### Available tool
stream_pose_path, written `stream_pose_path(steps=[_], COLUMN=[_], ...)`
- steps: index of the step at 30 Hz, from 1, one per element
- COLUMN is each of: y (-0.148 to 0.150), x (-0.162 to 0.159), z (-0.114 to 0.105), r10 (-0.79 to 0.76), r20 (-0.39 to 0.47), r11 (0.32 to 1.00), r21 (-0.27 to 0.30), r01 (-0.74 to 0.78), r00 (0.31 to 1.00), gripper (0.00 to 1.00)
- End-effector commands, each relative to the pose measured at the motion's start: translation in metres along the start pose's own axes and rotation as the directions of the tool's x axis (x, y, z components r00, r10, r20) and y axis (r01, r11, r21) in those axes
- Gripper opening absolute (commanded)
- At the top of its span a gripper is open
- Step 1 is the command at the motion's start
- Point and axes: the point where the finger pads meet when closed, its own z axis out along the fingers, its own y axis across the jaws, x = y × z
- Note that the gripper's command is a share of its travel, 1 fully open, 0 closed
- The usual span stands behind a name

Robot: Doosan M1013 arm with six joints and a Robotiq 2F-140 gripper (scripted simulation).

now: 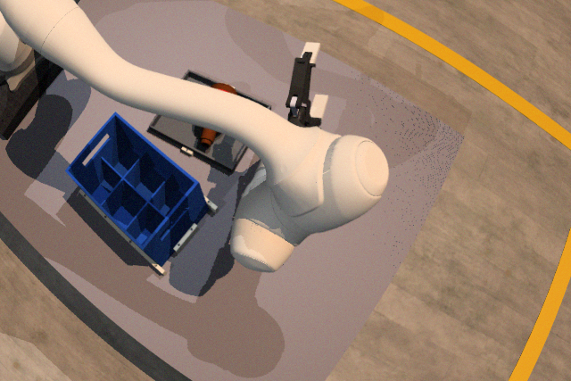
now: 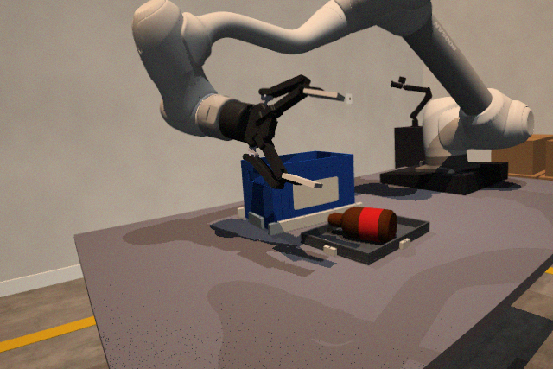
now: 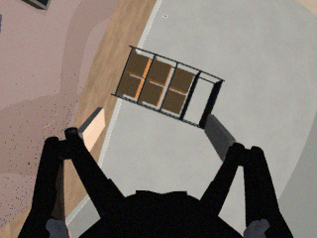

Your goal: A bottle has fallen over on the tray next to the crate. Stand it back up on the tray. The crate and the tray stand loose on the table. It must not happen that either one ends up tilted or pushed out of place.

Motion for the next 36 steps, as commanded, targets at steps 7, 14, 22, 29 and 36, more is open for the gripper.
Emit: stream_pose_path(steps=[7, 14, 22, 29, 36], y=[0.012, 0.024, 0.033, 0.044, 0.055], x=[0.032, 0.068, 0.098, 0.134, 0.168], z=[-0.029, -0.064, -0.095, -0.133, -0.169], r10=[-0.283, -0.525, -0.663, -0.743, -0.746], r20=[-0.072, -0.22, -0.366, -0.527, -0.645], r11=[0.948, 0.8, 0.63, 0.415, 0.223], r21=[0.129, 0.201, 0.199, 0.123, -0.007], r01=[0.29, 0.565, 0.751, 0.902, 0.975], r00=[0.956, 0.822, 0.653, 0.414, 0.166], gripper=[1.0, 1.0, 1.0, 1.0, 1.0])
